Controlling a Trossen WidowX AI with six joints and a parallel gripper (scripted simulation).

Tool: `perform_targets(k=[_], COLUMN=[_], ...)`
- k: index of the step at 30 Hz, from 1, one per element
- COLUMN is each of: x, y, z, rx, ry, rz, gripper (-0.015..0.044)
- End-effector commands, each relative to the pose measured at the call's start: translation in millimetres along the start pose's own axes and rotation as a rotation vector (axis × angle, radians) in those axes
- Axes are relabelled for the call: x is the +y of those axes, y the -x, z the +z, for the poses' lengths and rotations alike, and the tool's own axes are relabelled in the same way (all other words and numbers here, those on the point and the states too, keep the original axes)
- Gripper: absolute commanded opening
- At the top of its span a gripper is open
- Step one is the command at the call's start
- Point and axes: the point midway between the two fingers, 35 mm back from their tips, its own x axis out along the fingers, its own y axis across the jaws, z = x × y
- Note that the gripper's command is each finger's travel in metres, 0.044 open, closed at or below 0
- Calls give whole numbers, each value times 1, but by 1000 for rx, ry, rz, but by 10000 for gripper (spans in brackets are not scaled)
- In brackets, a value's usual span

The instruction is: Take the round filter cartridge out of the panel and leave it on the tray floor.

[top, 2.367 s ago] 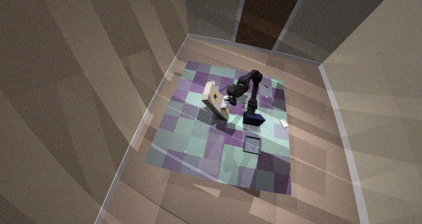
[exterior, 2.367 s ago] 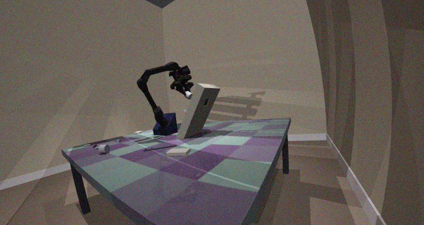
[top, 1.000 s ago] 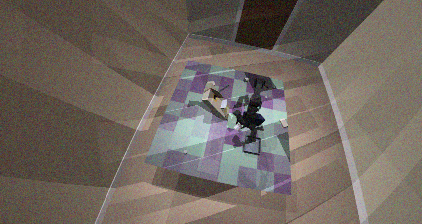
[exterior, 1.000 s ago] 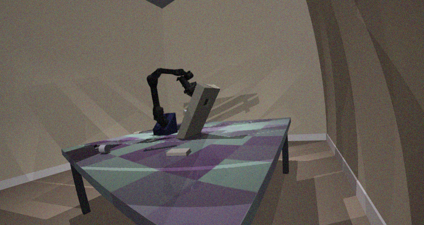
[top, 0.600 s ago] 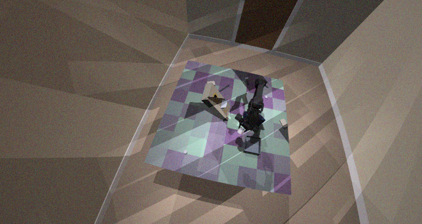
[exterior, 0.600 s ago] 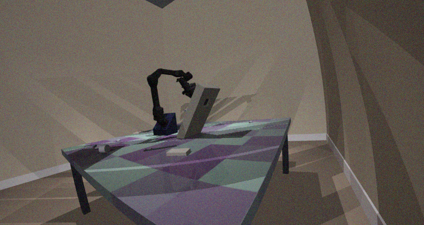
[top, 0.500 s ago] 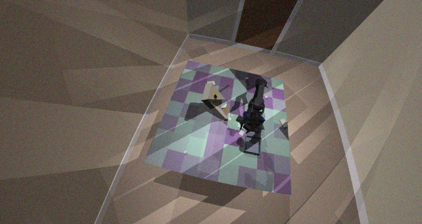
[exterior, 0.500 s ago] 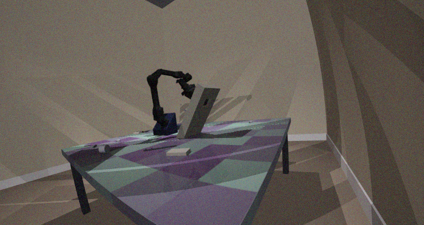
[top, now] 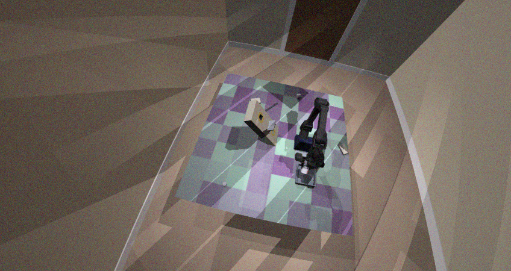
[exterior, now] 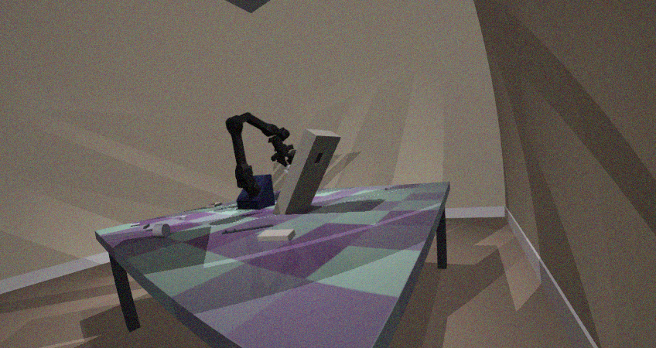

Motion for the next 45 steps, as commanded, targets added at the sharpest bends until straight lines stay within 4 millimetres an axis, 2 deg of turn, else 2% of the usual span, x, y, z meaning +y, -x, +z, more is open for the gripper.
perform_targets(k=[1, 9, 15, 27, 33, 45], x=[26, 62, 63, 63, 63, 62], y=[-20, -47, -48, -109, -112, -109], z=[-16, -46, -47, -83, -86, -84], rx=[6, 15, 15, 16, 16, 22], ry=[95, 239, 243, 243, 243, 248], rz=[57, 142, 144, 145, 145, 139], gripper=[0, 0, 0, 0, 0, 315])
